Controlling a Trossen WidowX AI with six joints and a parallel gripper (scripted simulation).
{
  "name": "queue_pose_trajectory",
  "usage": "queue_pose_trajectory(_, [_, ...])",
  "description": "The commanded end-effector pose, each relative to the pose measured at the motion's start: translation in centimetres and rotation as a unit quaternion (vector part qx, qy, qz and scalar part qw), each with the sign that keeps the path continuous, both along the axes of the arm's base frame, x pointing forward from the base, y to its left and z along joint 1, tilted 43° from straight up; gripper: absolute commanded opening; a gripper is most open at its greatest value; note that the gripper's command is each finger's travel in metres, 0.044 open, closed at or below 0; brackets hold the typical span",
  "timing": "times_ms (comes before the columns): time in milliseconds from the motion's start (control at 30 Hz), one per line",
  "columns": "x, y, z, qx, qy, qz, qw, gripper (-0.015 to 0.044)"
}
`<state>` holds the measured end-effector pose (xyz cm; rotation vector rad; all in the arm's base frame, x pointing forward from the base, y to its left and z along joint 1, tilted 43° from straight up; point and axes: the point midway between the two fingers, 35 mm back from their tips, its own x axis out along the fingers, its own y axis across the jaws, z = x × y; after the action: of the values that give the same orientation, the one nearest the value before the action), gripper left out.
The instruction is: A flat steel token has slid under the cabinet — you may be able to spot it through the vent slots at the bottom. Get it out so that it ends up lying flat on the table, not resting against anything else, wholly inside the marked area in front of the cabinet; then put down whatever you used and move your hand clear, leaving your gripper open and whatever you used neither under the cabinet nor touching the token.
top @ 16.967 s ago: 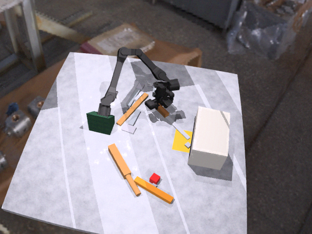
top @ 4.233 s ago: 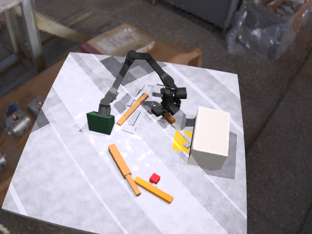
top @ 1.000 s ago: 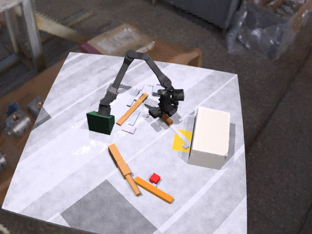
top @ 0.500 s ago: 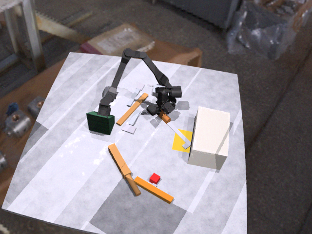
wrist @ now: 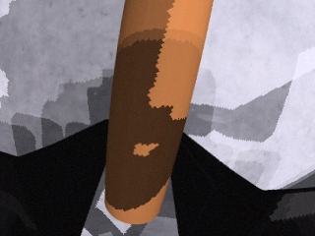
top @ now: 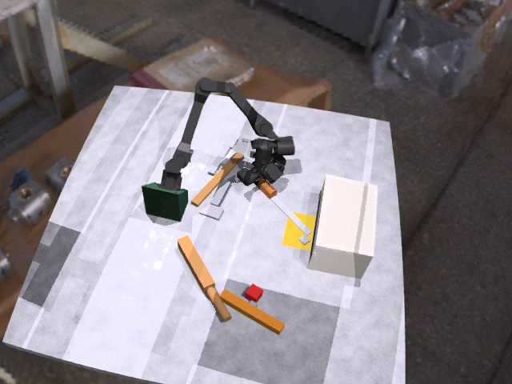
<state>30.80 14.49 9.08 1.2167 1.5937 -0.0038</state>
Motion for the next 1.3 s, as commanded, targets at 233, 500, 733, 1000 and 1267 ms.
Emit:
queue_pose_trajectory(233, [-0.4, 0.3, 0.3, 0.0, 0.0, 0.001, 1.0, 0.0])
queue_pose_trajectory(500, [-1.0, 0.8, 0.8, 0.0, 0.001, 0.001, 1.0, 0.0])
queue_pose_trajectory(733, [-1.6, 1.2, 1.2, 0.001, 0.001, 0.002, 1.0, 0.0])
queue_pose_trajectory(1000, [-2.3, 1.7, 1.7, 0.001, 0.001, 0.002, 1.0, 0.0])
queue_pose_trajectory(1267, [-3.0, 2.2, 2.1, 0.001, 0.001, 0.002, 1.0, 0.0])
